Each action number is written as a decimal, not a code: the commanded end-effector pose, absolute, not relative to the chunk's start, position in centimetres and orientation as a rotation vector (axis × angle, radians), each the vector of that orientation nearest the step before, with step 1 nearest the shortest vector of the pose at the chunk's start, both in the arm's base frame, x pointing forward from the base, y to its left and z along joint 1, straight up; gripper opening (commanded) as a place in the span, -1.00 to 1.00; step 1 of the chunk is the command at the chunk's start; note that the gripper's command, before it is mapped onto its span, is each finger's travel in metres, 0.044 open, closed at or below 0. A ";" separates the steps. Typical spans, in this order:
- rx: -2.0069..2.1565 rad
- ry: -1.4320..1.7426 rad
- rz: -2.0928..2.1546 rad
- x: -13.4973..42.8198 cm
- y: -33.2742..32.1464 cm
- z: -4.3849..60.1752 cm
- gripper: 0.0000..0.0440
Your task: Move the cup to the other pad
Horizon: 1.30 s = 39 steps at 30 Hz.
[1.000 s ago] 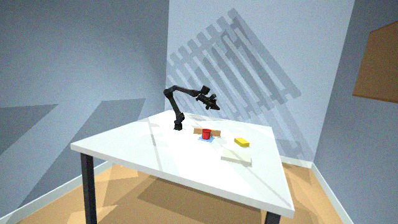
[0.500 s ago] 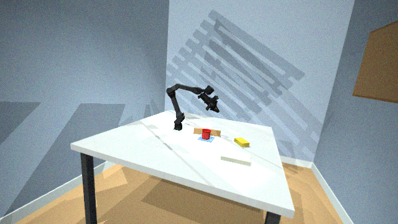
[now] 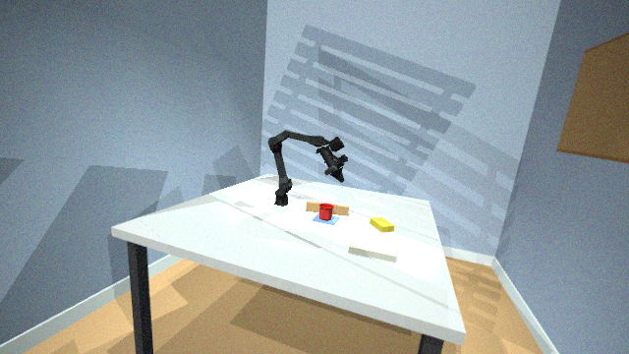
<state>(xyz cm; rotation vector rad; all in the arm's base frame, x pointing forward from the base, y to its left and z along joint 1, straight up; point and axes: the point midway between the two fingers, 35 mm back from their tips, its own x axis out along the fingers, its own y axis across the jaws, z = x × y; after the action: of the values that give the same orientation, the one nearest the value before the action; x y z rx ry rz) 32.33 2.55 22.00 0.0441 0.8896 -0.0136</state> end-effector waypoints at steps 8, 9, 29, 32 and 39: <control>-0.007 1.033 -0.019 31.8 1.9 21.0 -0.47; -0.012 1.048 -0.019 31.7 1.8 20.9 -0.46; -0.145 1.346 0.013 30.2 -0.9 18.0 -0.49; -0.166 1.385 0.022 30.0 -1.4 17.4 -0.48; -0.211 1.466 0.047 29.7 -2.8 15.7 -0.44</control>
<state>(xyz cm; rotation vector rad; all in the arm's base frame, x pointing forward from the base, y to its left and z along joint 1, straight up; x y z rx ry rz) 29.82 -2.41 16.15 -0.1973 1.4442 0.0415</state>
